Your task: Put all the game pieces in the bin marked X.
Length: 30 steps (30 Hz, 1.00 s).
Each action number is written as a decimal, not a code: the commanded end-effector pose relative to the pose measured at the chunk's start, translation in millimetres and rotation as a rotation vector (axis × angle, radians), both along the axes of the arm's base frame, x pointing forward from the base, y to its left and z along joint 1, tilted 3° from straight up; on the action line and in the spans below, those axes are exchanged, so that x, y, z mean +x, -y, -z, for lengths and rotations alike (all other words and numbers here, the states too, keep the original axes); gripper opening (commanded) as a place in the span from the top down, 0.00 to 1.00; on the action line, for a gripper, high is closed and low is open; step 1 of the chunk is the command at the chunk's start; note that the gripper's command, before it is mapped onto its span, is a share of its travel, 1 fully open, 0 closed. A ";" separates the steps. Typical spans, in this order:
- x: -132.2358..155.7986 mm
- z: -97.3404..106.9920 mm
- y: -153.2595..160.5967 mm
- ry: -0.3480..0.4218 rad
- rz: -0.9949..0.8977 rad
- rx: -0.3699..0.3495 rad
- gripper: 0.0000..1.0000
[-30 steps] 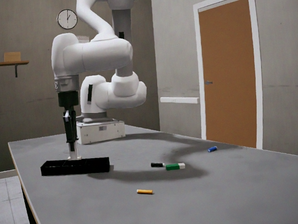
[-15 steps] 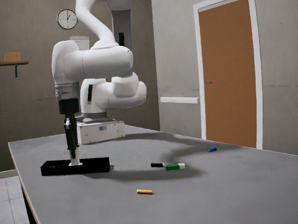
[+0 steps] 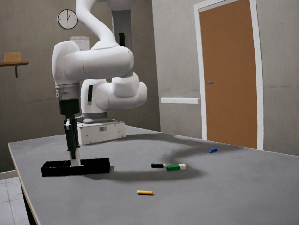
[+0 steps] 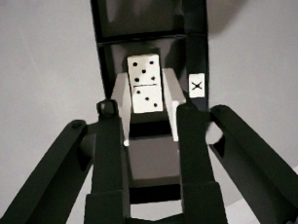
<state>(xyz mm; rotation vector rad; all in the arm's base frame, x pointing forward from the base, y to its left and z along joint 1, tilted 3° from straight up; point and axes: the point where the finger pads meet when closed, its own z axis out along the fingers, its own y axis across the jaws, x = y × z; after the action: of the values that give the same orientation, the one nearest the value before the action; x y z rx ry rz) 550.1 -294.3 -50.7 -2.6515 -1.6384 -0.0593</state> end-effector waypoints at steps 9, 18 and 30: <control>0.5 -0.7 0.2 0.001 0.000 0.000 0.73; 0.4 -6.0 0.4 0.001 0.000 0.000 0.73; 0.1 -19.3 0.9 0.001 0.000 0.000 0.73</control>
<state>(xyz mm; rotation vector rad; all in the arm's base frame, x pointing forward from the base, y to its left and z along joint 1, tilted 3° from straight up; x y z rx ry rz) 549.8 -295.0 -34.2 -2.6515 -1.6384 -0.0593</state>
